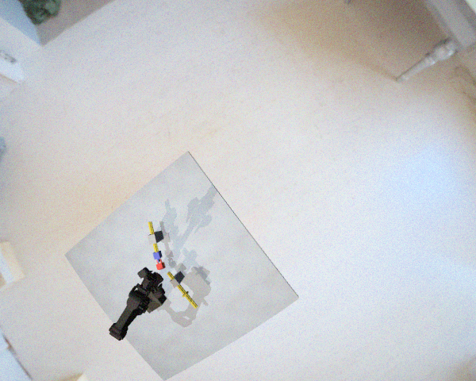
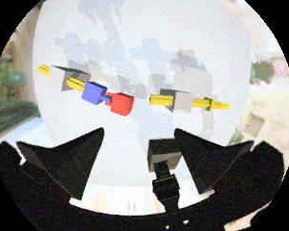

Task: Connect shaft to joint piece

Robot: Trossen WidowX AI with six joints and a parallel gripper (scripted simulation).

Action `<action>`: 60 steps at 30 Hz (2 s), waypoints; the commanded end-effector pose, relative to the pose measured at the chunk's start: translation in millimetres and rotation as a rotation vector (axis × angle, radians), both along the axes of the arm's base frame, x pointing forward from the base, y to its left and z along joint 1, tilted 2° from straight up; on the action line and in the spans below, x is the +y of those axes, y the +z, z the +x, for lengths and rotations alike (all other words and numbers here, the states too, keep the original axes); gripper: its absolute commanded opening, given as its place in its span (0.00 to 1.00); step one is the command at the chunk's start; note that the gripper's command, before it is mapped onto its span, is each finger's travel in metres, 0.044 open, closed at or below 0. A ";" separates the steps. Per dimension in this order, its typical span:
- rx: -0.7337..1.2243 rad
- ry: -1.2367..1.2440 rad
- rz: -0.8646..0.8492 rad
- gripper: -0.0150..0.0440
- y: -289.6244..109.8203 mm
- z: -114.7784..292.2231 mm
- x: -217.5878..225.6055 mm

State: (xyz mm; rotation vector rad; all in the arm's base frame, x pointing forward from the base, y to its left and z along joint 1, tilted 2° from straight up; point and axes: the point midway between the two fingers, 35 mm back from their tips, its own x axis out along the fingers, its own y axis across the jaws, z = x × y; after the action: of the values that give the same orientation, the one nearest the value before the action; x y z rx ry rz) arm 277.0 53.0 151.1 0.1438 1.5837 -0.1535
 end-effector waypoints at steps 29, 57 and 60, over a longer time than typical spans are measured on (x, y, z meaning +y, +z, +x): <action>-0.006 -0.771 -0.097 1.00 -14.0 -0.6 -1.9; -0.078 -1.554 -0.203 1.00 -23.2 0.6 0.1; -0.091 -1.637 -0.213 1.00 -24.1 0.8 0.4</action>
State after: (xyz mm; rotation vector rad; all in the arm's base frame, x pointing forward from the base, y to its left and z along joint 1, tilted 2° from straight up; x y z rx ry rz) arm 277.4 52.9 129.6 1.1899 1.0362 -1.4650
